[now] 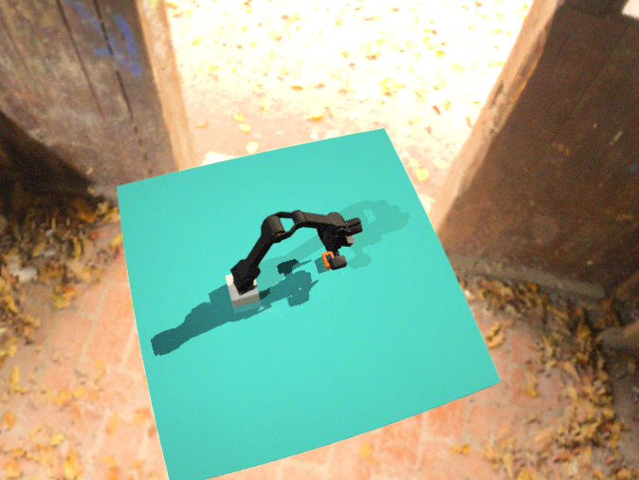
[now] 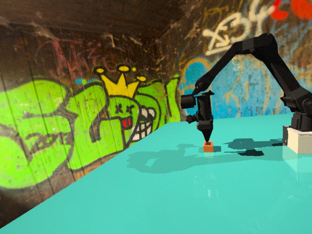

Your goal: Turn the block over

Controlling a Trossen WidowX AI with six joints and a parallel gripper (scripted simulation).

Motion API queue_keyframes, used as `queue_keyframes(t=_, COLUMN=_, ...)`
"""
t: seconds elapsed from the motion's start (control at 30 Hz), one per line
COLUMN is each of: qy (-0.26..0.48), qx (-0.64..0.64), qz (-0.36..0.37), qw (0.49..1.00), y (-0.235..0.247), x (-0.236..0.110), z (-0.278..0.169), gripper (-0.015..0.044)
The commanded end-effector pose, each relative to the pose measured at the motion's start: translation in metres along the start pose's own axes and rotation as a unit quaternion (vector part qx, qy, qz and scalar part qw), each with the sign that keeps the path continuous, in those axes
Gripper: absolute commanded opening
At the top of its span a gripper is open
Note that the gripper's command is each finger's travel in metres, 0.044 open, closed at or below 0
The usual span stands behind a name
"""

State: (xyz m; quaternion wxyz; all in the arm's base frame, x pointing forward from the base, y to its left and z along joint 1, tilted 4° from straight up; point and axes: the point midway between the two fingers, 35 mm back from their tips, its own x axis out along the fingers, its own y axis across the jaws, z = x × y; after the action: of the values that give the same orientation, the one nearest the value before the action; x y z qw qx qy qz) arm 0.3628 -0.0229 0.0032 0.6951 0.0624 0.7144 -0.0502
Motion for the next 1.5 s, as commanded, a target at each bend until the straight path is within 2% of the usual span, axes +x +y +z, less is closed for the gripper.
queue_keyframes(t=0.0, qy=0.002, qx=0.004, qz=0.002, qw=1.0, y=0.001, x=0.012, z=0.0, gripper=0.044)
queue_keyframes(t=0.8, qy=0.002, qx=0.004, qz=0.003, qw=1.0, y=0.001, x=0.044, z=0.0, gripper=0.044)
queue_keyframes(t=1.0, qy=0.002, qx=0.004, qz=0.003, qw=1.0, y=0.001, x=0.044, z=0.0, gripper=0.0282)
queue_keyframes(t=1.47, qy=0.002, qx=0.004, qz=0.003, qw=1.0, y=0.001, x=0.044, z=0.0, gripper=0.0189)
